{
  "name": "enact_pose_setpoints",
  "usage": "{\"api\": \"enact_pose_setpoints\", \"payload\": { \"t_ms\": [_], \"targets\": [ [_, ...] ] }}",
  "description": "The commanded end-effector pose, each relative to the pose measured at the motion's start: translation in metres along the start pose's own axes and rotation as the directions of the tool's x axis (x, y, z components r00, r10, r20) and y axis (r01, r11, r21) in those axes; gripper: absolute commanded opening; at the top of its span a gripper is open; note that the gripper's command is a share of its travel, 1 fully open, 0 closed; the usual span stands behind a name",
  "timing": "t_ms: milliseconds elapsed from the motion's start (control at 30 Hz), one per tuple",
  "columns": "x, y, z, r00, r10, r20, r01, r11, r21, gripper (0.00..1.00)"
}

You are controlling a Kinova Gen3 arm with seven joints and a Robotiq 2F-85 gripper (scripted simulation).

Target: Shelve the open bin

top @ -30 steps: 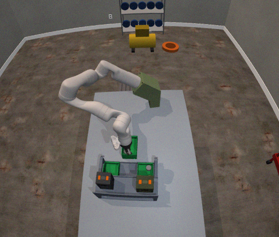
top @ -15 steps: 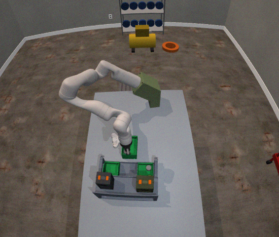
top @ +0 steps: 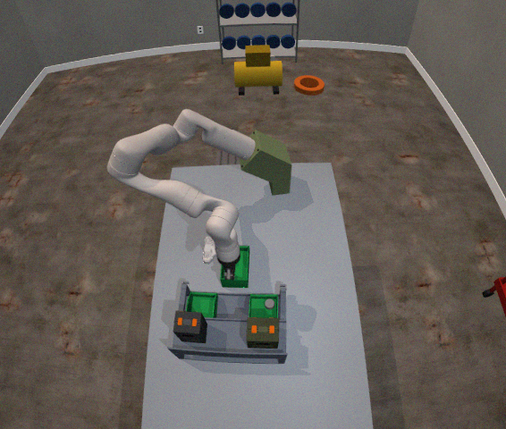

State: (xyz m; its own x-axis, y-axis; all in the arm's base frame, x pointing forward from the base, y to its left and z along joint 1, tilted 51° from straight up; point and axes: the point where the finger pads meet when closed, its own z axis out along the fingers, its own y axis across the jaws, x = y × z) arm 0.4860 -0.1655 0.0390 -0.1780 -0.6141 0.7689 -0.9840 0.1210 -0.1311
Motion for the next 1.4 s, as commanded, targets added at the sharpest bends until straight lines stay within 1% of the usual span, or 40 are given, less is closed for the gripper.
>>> {"api": "enact_pose_setpoints", "payload": {
  "t_ms": [0, 1067, 1233, 1367],
  "targets": [
    [0.0, -0.001, -0.001, 1.0, 0.0, 0.001, 0.0, 1.0, 0.002, 0.39],
    [-0.002, 0.002, -0.002, 1.0, 0.01, 0.001, -0.01, 1.0, 0.002, 0.39],
    [-0.002, 0.002, 0.008, 1.0, 0.01, 0.001, -0.01, 1.0, 0.002, 0.39],
    [-0.002, 0.002, 0.008, 1.0, 0.01, 0.001, -0.01, 1.0, 0.002, 0.39]
  ]
}}
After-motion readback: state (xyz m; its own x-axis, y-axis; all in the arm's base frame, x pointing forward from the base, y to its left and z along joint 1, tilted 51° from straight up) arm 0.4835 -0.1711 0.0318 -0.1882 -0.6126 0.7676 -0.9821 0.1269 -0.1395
